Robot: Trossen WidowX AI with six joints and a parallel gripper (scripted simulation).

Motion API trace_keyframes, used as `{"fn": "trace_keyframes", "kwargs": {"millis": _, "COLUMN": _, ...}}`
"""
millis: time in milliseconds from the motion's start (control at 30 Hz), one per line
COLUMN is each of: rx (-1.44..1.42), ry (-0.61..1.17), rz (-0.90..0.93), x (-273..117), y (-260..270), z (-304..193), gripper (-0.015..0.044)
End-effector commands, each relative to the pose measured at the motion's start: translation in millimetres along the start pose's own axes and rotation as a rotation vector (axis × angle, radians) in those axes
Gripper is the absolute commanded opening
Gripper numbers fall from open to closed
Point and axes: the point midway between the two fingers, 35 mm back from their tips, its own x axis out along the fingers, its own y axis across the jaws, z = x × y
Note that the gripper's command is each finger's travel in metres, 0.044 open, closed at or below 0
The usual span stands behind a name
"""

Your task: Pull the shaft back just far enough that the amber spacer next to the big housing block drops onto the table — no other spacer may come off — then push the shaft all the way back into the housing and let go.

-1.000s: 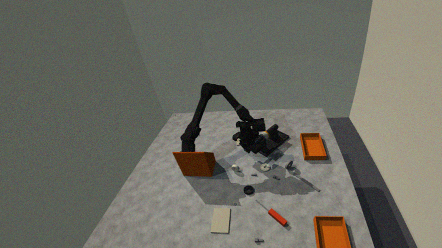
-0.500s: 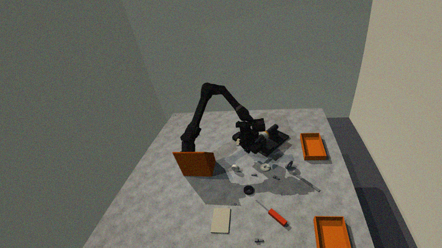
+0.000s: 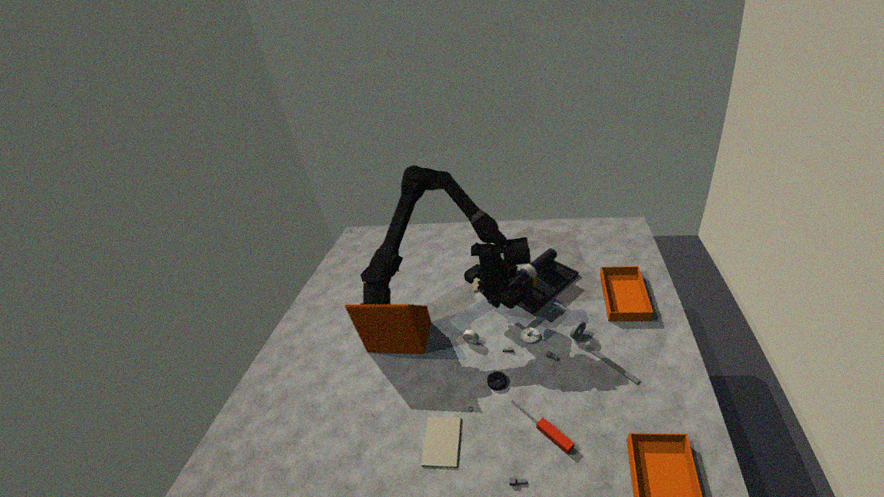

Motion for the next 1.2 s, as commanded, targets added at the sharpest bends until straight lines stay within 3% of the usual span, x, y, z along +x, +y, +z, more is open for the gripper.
{"fn": "trace_keyframes", "kwargs": {"millis": 0, "rx": -0.006, "ry": 0.001, "rz": -0.001, "x": -0.1, "y": 0.1, "z": -0.9, "gripper": 0.0}}
{"fn": "trace_keyframes", "kwargs": {"millis": 1167, "rx": -0.006, "ry": 0.001, "rz": -0.001, "x": -0.2, "y": 0.3, "z": 5.0, "gripper": 0.0}}
